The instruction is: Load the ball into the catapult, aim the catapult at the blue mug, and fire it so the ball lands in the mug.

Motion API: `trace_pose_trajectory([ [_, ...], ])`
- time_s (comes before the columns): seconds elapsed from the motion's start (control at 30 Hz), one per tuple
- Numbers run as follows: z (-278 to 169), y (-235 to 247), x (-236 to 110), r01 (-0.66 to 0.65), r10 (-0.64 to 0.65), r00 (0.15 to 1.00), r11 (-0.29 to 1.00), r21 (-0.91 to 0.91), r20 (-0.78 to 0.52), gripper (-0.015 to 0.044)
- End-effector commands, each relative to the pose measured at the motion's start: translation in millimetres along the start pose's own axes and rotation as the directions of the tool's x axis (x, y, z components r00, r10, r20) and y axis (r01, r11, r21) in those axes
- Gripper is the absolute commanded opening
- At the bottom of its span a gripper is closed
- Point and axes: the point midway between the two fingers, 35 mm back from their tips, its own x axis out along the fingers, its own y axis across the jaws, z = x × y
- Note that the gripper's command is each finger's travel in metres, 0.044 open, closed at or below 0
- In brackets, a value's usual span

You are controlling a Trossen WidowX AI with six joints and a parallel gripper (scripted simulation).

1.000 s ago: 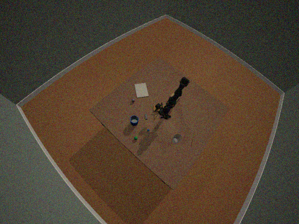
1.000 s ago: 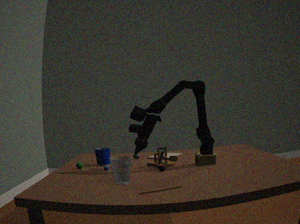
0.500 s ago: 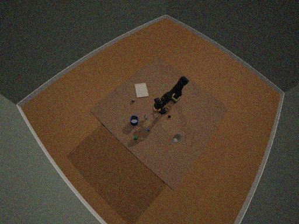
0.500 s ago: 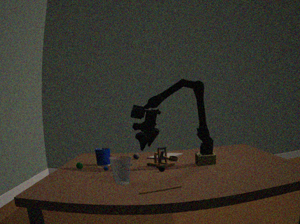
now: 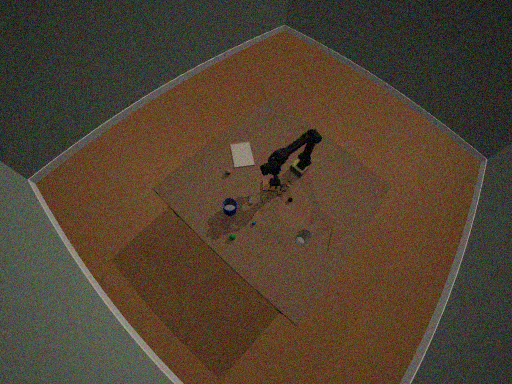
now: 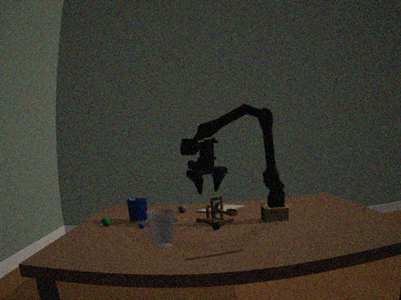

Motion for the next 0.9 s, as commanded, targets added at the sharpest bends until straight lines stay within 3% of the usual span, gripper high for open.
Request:
trace_pose_trajectory([
  [0.0, -1.9, -5.3, -5.2, -0.009, 0.011, 0.999, 0.998, 0.059, -0.032, 0.044],
  [0.1, -1.6, -5.2, -2.5, -0.009, 0.011, 0.999, 0.998, 0.059, -0.032, 0.044],
  [0.23, -1.3, -5.0, 39.4, -0.009, 0.011, 0.999, 0.998, 0.059, -0.032, 0.044],
  [0.87, -0.7, -4.4, 65.5, -0.009, 0.011, 0.999, 0.998, 0.059, -0.032, 0.044],
])
